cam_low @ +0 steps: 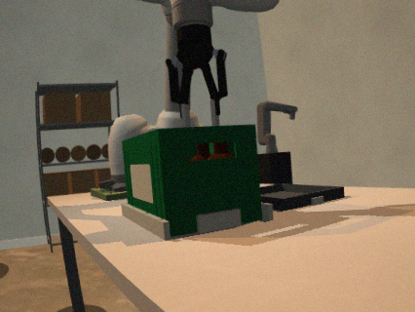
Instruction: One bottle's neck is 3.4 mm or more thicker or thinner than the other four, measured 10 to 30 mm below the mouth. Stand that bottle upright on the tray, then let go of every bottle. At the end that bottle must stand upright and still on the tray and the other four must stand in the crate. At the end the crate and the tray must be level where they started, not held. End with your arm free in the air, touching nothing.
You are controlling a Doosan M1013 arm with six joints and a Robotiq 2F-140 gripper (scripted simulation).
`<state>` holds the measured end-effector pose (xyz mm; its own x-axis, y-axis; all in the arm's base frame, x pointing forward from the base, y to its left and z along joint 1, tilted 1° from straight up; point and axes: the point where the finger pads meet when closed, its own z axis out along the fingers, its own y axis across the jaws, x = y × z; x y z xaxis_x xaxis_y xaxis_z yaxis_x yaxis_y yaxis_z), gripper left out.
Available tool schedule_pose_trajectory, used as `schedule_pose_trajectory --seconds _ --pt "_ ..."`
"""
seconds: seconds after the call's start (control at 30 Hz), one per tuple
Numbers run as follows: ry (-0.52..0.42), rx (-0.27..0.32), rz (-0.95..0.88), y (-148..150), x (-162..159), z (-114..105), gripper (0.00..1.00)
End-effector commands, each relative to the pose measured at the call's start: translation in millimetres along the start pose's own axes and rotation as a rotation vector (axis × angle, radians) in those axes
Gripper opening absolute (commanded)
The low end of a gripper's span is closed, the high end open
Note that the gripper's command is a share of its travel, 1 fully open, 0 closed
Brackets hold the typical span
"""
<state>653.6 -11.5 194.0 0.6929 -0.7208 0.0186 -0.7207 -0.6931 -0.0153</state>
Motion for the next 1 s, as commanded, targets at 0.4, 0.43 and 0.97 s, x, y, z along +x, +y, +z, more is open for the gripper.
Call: schedule_pose_trajectory --seconds 0.4,0.43,0.97 --pt "0.0 0.0 0.0 0.0 0.0 16.9 0.38" --pt "0.0 0.0 0.0 0.0 0.0 18.1 0.38" --pt "0.0 0.0 0.0 0.0 0.0 28.9 0.38"
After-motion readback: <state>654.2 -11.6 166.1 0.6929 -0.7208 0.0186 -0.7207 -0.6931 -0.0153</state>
